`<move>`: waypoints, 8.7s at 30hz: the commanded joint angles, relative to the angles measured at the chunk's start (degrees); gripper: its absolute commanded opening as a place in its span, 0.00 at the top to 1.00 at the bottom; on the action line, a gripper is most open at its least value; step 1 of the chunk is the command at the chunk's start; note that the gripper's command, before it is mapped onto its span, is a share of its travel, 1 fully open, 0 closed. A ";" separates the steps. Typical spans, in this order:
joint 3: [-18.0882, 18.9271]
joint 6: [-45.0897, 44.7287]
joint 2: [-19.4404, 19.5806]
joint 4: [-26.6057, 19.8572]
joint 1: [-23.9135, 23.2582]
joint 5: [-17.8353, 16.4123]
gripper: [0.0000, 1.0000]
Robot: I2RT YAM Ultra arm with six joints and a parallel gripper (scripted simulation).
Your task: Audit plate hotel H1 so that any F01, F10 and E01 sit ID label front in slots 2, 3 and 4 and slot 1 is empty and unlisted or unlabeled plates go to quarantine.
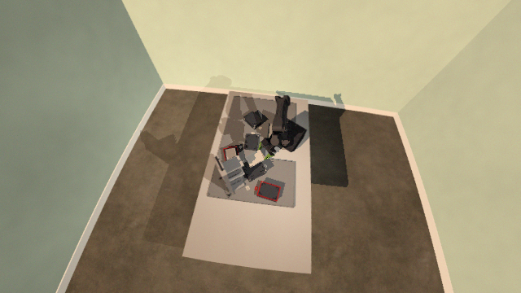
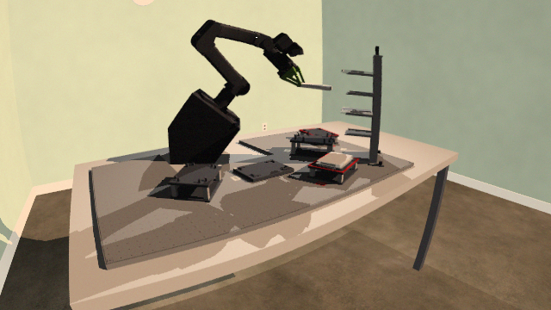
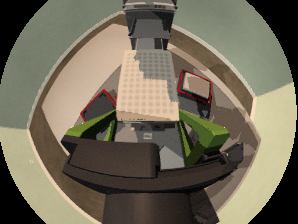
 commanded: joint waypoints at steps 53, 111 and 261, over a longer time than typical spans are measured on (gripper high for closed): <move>5.60 -2.50 5.75 3.86 -7.17 -4.96 0.14; 11.94 -7.51 16.64 11.18 -37.55 -35.07 0.14; 15.69 -8.07 26.51 17.67 -43.75 -40.80 0.14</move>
